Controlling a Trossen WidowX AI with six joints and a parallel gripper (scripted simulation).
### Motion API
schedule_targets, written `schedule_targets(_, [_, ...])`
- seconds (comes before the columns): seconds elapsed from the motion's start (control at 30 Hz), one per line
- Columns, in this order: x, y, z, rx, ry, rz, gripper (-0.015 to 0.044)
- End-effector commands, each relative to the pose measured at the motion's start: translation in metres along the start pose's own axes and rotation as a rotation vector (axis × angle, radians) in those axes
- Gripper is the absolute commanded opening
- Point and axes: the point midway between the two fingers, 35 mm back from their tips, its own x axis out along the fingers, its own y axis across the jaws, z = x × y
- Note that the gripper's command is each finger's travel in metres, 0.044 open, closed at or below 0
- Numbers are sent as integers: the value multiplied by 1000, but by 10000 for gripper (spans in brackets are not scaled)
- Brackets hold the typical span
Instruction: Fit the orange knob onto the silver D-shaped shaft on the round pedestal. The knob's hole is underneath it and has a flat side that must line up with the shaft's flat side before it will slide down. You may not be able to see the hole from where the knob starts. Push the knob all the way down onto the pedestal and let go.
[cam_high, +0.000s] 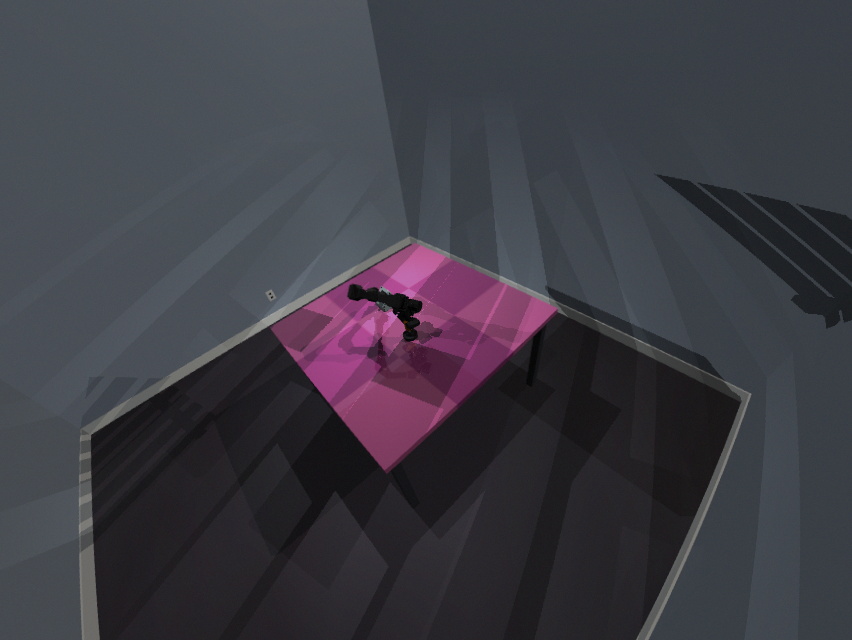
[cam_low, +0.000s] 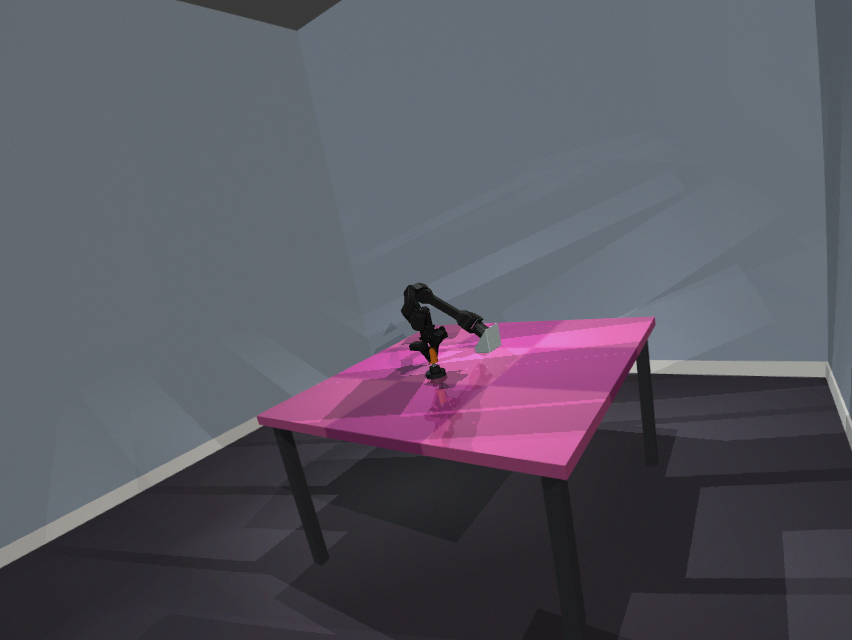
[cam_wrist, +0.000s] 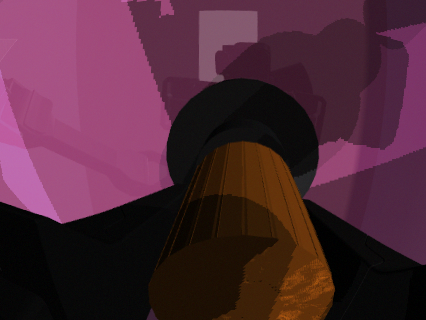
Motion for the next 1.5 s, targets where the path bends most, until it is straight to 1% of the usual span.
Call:
schedule_targets(0.0, [1,0,0,-4,1,-5,0])
schedule_targets(0.6, [-3,-1,-1,-4,1,-5,0])
schedule_targets(0.87, [-4,-3,1,-214,1,-5,0])
schedule_targets(1.47, [-1,0,-1,-214,2,-5,0])
